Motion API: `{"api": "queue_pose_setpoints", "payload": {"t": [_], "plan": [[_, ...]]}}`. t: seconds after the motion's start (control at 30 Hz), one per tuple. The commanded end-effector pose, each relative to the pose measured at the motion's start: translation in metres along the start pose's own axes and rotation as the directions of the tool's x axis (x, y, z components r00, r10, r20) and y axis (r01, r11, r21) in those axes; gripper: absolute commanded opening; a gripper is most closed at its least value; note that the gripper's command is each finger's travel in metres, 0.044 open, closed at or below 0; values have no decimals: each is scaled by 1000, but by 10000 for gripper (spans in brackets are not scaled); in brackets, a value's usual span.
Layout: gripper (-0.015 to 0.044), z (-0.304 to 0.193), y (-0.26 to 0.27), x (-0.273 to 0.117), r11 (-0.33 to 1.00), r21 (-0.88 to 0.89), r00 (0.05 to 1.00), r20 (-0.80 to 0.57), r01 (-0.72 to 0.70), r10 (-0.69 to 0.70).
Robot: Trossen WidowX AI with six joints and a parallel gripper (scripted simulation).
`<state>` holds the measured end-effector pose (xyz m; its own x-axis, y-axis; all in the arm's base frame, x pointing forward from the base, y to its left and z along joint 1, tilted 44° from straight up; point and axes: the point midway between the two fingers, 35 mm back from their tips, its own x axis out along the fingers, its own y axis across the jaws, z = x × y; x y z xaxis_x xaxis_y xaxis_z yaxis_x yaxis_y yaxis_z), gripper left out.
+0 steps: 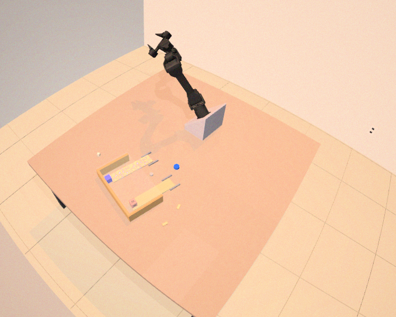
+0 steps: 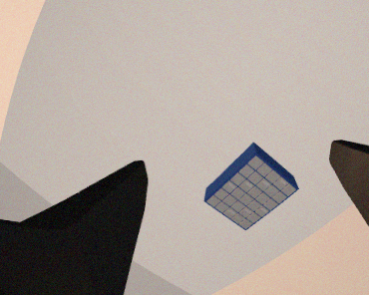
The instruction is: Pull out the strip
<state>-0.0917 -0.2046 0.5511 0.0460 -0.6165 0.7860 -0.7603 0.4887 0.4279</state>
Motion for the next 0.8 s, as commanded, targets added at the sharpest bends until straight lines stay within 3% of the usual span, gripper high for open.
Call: {"api": "queue_pose_setpoints", "payload": {"t": [0.0,0.33,0.57,0.77], "plan": [[400,1,-1,0,1000,0,1000,1,0,0],[400,37,-100,13,994,-35,991,86,108,-104],[400,39,-203,3,944,-146,951,143,295,-275],[400,16,-295,-27,825,-287,874,156,486,-461]]}}
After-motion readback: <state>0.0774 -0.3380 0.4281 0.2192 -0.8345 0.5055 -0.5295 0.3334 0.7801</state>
